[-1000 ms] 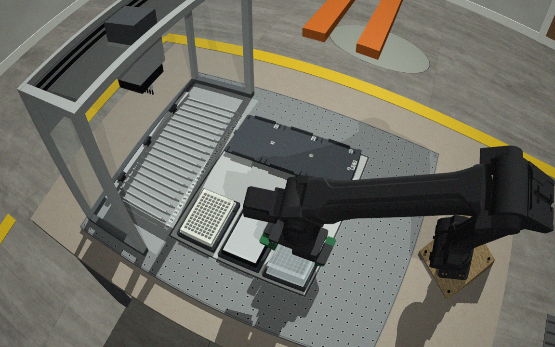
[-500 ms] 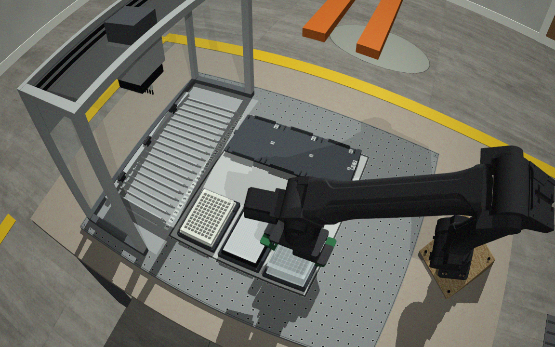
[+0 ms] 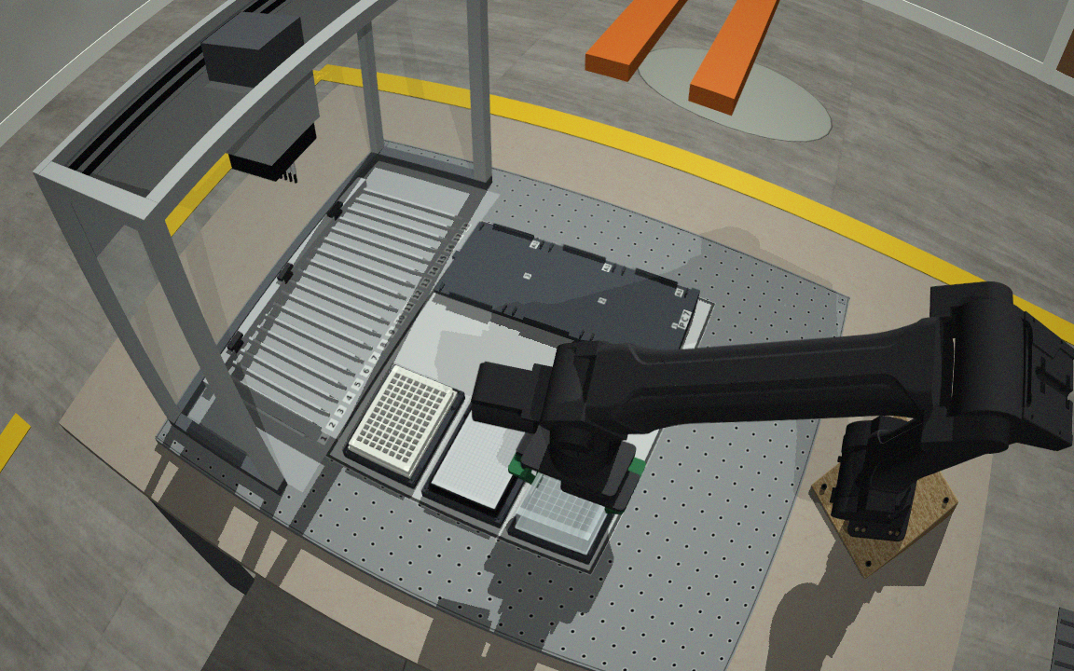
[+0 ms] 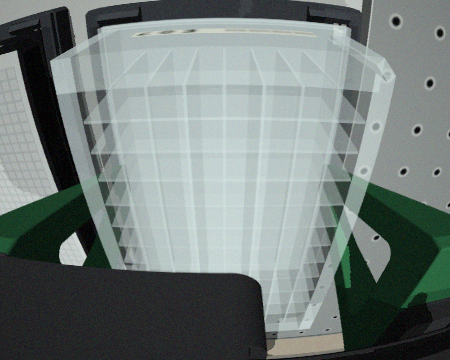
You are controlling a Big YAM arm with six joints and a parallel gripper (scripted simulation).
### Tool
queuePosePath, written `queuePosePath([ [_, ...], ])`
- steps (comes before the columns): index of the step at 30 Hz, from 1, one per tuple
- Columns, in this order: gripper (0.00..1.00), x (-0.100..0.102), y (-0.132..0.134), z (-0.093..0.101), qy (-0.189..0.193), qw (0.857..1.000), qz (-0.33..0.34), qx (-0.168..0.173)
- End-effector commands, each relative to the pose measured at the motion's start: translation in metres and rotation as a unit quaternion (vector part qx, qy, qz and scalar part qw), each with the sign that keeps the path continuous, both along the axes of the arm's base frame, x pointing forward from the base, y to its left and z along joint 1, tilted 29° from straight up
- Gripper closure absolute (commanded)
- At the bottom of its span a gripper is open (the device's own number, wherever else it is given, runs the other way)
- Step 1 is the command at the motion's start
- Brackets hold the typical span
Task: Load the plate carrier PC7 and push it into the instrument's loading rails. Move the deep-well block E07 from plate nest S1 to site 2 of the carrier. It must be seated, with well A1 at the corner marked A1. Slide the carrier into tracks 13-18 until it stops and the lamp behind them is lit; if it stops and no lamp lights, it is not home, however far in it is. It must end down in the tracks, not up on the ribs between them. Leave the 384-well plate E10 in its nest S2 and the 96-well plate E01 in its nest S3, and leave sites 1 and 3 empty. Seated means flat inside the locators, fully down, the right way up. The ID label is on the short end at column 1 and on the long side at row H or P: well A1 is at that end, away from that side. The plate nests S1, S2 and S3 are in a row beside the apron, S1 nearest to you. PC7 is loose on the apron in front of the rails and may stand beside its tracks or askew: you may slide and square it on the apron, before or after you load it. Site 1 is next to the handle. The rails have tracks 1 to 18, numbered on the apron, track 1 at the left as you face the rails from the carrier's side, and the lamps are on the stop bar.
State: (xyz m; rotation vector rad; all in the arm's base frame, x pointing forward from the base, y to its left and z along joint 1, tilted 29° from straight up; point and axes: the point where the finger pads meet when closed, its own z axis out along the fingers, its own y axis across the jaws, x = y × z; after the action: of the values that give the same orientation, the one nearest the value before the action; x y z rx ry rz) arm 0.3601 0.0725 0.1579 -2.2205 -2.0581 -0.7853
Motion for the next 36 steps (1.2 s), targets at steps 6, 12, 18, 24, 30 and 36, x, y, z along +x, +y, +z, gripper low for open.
queuePosePath([
  [6, 1.00, 0.009, -0.001, 0.014, -0.016, 1.000, -0.001, 0.000],
  [12, 1.00, 0.009, -0.001, 0.014, -0.016, 1.000, -0.001, 0.000],
  [18, 1.00, 0.010, -0.008, 0.037, -0.032, 0.999, -0.002, 0.000],
  [24, 1.00, 0.001, -0.012, 0.028, -0.009, 1.000, -0.002, -0.002],
  [30, 1.00, 0.000, -0.017, 0.062, -0.033, 0.999, -0.002, -0.002],
  [36, 1.00, -0.005, -0.023, 0.072, -0.028, 1.000, -0.002, -0.002],
])
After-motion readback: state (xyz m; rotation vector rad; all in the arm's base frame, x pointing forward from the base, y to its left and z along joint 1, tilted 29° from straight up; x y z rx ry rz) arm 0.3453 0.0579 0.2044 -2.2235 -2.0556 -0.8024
